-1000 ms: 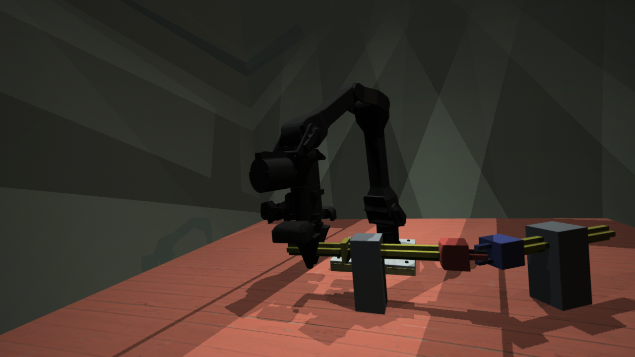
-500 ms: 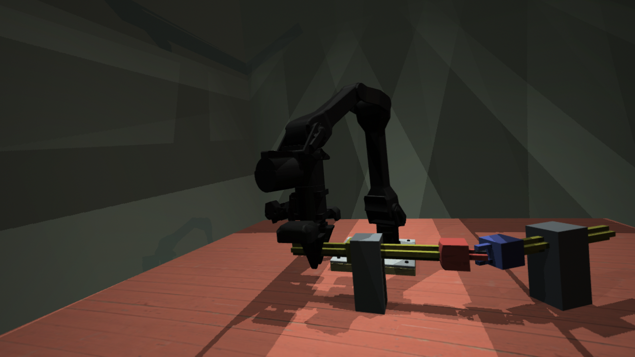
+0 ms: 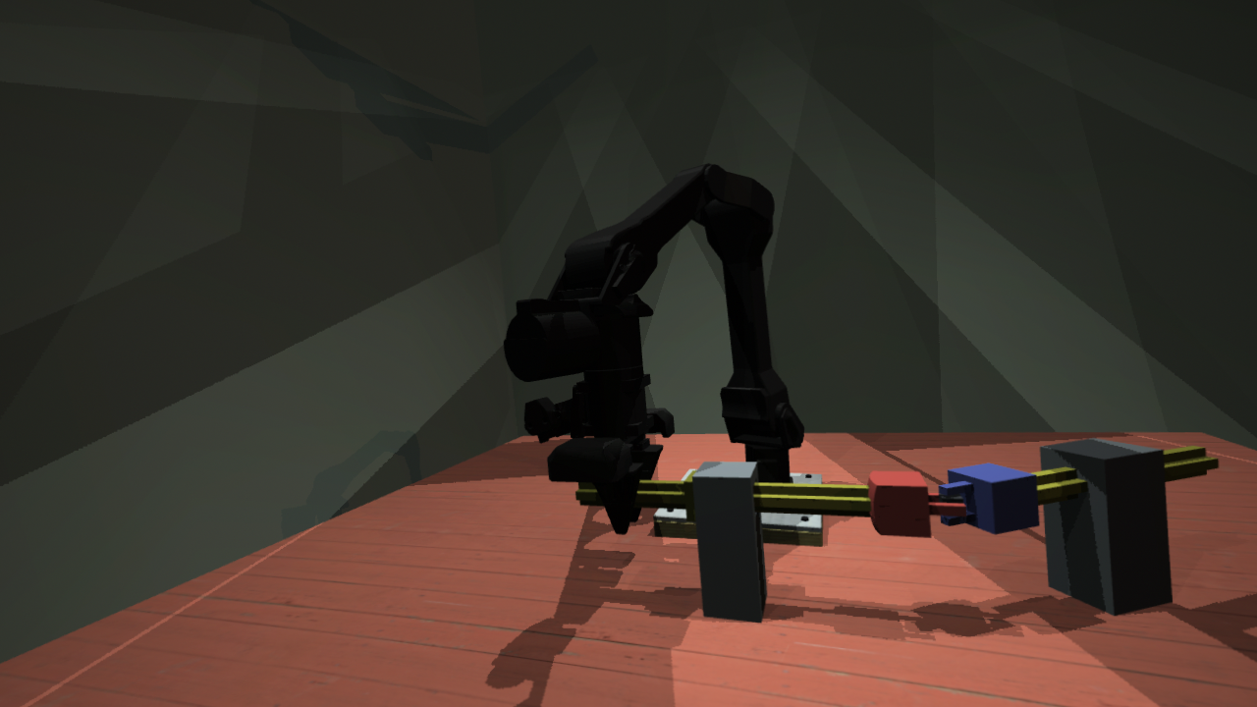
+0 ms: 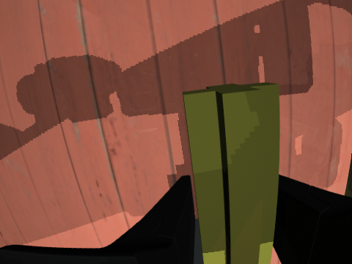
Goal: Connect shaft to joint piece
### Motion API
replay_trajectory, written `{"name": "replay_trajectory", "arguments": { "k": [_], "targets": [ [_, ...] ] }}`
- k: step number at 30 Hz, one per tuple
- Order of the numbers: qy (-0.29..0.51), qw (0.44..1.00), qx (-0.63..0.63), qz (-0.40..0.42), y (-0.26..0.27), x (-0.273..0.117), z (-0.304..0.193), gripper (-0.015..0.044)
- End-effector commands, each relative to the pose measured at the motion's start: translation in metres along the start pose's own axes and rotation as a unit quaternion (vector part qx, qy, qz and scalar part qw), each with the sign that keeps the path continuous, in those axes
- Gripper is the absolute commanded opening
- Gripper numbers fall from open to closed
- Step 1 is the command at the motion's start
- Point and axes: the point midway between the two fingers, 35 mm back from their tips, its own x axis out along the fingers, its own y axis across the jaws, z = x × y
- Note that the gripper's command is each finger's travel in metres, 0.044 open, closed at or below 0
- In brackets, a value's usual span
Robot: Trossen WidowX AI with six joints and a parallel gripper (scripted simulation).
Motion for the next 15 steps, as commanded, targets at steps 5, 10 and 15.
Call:
{"name": "replay_trajectory", "arguments": {
  "k": [5, 10, 15],
  "targets": [
    [0.001, 1.0, -0.001, -0.001, 0.0, 0.0001, -0.0001, 0.0329],
    [0.001, 1.0, -0.001, -0.001, 0.0, 0.0001, -0.0001, 0.044],
    [0.001, 1.0, -0.001, -0.001, 0.0, 0.0001, -0.0001, 0.044]
  ]
}}
